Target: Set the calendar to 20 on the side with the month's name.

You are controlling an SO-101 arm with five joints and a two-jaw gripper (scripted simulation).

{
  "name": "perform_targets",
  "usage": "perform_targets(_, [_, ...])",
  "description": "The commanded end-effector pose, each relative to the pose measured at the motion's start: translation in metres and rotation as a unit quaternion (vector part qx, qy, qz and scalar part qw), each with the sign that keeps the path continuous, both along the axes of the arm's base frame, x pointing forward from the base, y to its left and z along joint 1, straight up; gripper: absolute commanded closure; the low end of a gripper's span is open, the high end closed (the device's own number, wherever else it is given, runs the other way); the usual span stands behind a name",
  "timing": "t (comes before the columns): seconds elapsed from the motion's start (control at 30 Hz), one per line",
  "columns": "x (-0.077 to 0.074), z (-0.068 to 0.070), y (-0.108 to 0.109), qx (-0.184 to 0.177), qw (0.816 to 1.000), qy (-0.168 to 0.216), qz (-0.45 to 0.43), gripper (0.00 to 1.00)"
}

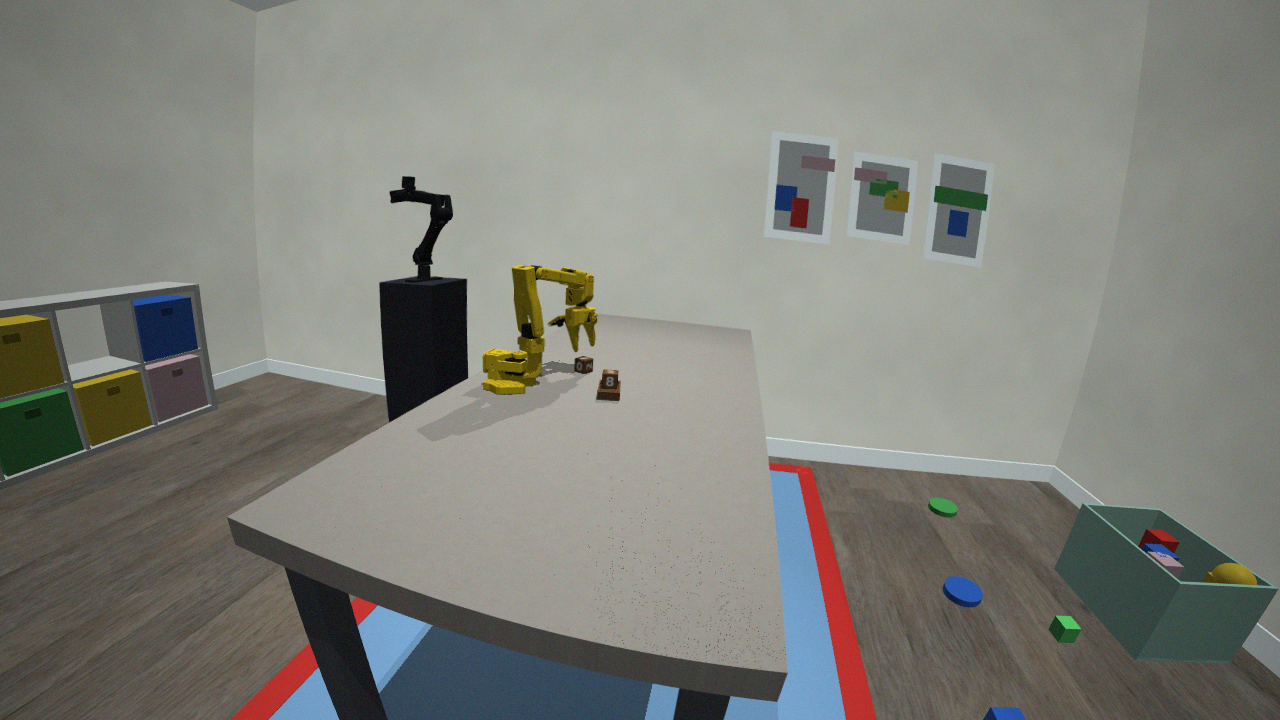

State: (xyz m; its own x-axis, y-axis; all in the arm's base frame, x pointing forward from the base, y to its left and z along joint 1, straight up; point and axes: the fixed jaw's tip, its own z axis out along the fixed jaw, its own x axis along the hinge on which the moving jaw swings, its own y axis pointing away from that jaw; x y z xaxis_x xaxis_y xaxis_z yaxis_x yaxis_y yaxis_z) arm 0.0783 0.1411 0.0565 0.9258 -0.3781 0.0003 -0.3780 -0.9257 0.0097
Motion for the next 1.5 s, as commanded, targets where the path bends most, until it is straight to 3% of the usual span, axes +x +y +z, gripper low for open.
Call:
perform_targets(0.0, [0.004, 0.003, 0.003, 0.014, 1.0, -0.007, -0.002, 0.65])
perform_targets(0.63, [0.004, -0.006, 0.004, 0.014, 1.0, -0.007, -0.002, 0.65])
perform_targets(1.13, [0.004, -0.029, 0.004, 0.014, 1.0, -0.007, -0.002, 0.65])
perform_targets(1.47, [0.004, -0.036, 0.004, 0.014, 1.0, -0.007, -0.002, 0.65])
